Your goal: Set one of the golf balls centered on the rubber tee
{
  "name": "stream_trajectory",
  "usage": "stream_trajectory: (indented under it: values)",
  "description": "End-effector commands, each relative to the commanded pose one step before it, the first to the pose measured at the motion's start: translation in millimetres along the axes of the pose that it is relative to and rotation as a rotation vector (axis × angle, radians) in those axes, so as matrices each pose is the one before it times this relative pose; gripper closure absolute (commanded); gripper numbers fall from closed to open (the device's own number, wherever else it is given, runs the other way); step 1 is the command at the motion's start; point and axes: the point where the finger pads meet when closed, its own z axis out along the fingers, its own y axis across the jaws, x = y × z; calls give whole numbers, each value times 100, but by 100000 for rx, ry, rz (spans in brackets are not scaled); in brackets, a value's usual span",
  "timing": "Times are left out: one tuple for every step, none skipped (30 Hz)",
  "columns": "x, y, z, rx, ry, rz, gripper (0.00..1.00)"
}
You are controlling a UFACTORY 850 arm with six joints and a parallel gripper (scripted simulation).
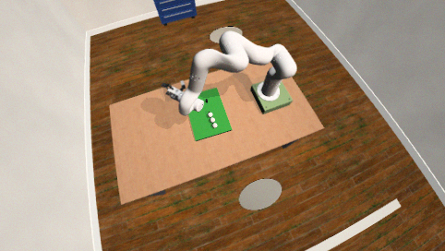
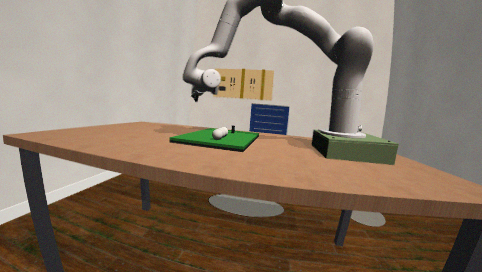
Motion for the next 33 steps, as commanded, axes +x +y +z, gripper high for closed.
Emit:
stream_trajectory:
  values:
    - [-56, -145, 32, 191, -16, 169, 0]
    - [0, 0, 0, 0, 0, 0, 0]
    - [0, 0, 0, 0, 0, 0, 0]
    - [0, 0, 0, 0, 0, 0, 0]
    - [0, 0, 0, 0, 0, 0, 0]
    - [0, 0, 0, 0, 0, 0, 0]
    - [0, 0, 0, 0, 0, 0, 0]
    - [0, 0, 0, 0, 0, 0, 0]
    - [0, 0, 0, 0, 0, 0, 0]
    - [0, 0, 0, 0, 0, 0, 0]
    - [0, 0, 0, 0, 0, 0, 0]
    - [0, 0, 0, 0, 0, 0, 0]
    - [0, 0, 0, 0, 0, 0, 0]
    - [0, 0, 0, 0, 0, 0, 0]
    - [0, 0, 0, 0, 0, 0, 0]
    - [0, 0, 0, 0, 0, 0, 0]
    - [0, 0, 0, 0, 0, 0, 0]
    - [0, 1, -2, -5, 10, 11, 0]
    - [2, 6, -16, -35, 69, 76, 0]
    - [4, 16, -41, -91, 179, 199, 0]
    - [9, 30, -78, -170, 336, 372, 0]
    - [14, 47, -124, -269, 531, 588, 0]
    - [22, 69, -178, -383, 759, 841, 0]
    - [31, 94, -241, -509, 1015, 1126, 0]
    - [45, 124, -312, -643, 1293, 1435, 0]
    - [62, 159, -390, -783, 1588, 1763, 0]
    - [86, 198, -476, -924, 1896, 2106, 0]
    - [120, 220, -528, -1054, 2248, 2403, 0]
    - [159, 210, -518, -1171, 2661, 2614, 0]
    - [197, 258, -606, -1317, 2986, 2959, 0]
    - [243, 311, -700, -1462, 3304, 3304, 0]
    - [303, 308, -714, -1725, 3695, 3801, 0]
    - [0, 0, 0, 0, 0, 0, 0]
